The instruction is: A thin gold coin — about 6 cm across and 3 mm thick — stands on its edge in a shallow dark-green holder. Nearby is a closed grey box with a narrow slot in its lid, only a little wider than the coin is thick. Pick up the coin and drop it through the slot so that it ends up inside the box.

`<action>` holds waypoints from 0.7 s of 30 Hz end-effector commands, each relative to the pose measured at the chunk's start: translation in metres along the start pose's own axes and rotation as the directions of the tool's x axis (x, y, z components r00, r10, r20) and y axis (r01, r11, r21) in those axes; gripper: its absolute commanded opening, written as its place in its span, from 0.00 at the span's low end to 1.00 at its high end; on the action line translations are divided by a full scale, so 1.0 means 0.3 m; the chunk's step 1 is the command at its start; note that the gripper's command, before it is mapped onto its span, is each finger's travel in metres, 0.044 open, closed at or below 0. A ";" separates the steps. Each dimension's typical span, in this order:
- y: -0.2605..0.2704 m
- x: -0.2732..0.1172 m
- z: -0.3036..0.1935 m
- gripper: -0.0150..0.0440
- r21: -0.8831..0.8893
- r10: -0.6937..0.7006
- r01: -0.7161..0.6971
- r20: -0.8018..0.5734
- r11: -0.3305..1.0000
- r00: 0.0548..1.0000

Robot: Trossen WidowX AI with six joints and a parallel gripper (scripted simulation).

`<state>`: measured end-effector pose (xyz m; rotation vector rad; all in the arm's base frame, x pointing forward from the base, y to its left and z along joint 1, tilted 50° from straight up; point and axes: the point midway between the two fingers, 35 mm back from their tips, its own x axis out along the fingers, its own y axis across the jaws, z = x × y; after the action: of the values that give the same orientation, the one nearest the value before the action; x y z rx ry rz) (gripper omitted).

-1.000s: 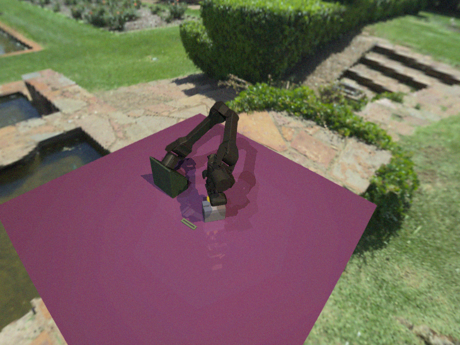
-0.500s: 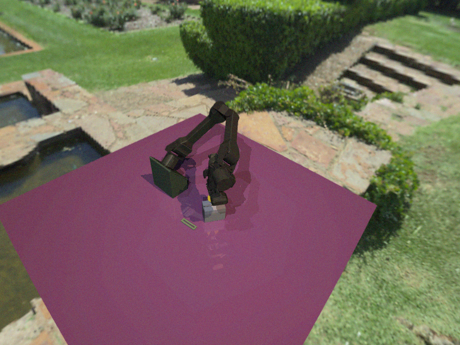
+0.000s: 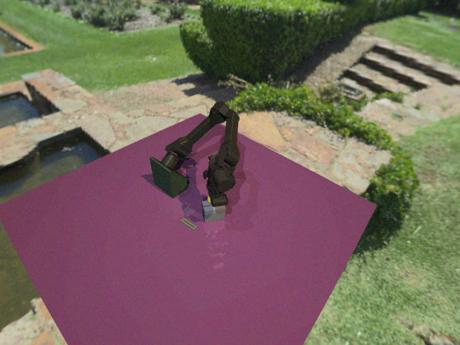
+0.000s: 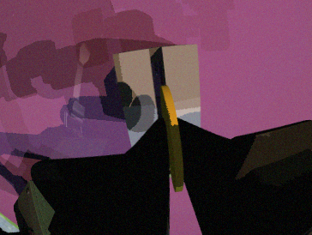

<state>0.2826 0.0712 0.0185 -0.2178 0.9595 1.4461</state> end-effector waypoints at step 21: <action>0.001 0.039 0.001 0.48 0.001 0.000 0.000 0.000 1.000 1.000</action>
<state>0.2803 0.0804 0.0109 -0.2153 0.9610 1.4452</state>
